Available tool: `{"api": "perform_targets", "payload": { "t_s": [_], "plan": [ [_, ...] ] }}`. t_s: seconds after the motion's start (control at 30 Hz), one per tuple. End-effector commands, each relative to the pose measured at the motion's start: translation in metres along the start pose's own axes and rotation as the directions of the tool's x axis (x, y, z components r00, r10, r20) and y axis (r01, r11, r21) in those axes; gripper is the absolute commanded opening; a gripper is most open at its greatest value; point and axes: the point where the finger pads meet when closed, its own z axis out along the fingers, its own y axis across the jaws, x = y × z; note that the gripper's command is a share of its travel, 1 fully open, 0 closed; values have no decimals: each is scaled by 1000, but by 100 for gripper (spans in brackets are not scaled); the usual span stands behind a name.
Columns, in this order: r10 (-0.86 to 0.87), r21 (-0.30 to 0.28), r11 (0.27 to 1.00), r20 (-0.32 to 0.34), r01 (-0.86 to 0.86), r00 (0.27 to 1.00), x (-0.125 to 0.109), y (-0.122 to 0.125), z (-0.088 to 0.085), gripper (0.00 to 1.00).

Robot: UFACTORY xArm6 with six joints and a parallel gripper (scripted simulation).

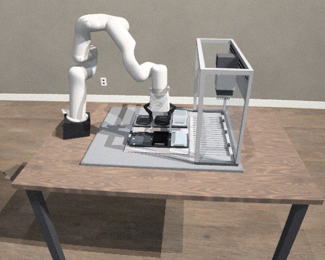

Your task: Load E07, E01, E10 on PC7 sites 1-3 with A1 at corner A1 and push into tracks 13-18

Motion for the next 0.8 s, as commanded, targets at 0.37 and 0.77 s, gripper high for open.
{"api": "perform_targets", "payload": {
  "t_s": [0.37, 0.77],
  "plan": [
    [22, -4, 1000, 1, -22, 1000, 36, 19, -7, 100],
    [22, -4, 1000, 0, -22, 1000, 80, 40, -13, 100]
  ]
}}
